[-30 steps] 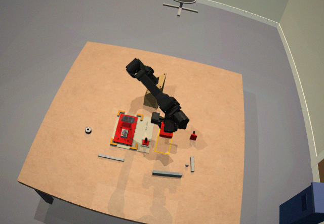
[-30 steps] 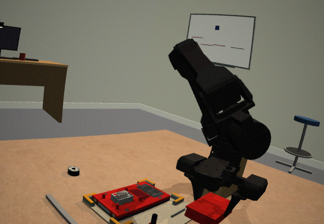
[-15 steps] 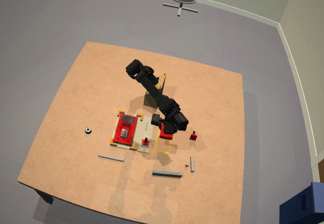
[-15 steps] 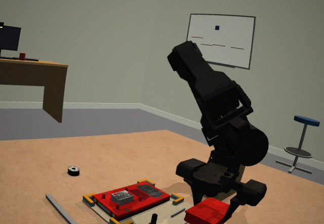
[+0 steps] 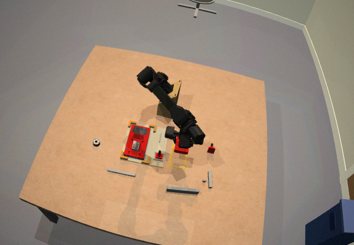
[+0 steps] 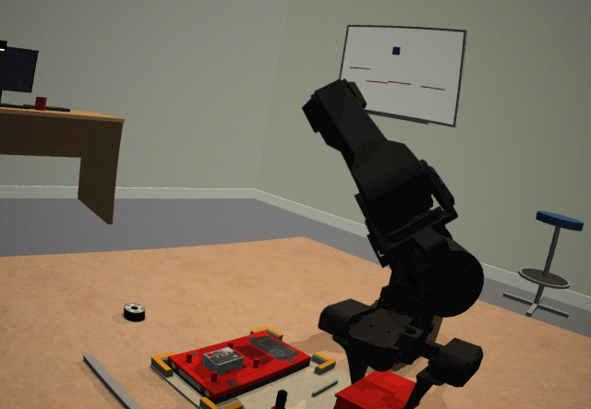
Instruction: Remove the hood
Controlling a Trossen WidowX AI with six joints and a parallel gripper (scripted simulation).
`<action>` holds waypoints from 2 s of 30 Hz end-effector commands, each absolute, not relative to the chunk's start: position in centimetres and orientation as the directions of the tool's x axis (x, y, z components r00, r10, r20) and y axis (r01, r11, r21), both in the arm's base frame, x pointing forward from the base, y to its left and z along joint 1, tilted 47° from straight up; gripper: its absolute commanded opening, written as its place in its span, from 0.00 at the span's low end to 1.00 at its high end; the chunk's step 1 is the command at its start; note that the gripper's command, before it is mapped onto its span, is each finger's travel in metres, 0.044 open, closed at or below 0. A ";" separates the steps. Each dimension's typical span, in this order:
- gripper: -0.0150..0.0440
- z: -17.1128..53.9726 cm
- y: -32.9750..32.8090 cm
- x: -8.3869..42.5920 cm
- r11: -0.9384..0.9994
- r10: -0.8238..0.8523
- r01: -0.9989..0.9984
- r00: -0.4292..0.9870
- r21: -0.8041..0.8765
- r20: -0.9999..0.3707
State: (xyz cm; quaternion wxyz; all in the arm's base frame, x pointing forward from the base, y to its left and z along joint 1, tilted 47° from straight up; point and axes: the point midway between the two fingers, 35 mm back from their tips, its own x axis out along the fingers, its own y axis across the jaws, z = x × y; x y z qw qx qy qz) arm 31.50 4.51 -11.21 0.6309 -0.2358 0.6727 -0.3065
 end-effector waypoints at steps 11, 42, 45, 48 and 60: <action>0.25 -12.2 3.5 31.2 0.696 -0.710 0.057 -0.094 -0.716 -0.698; 0.25 -13.9 1.6 30.9 0.694 -0.712 0.058 -0.094 -0.718 -0.696; 0.25 -14.1 1.4 30.8 0.694 -0.712 0.058 -0.094 -0.718 -0.696; 0.25 -14.2 1.2 30.8 0.694 -0.712 0.058 -0.094 -0.718 -0.695; 0.25 -14.8 0.5 30.6 0.692 -0.713 0.058 -0.095 -0.719 -0.694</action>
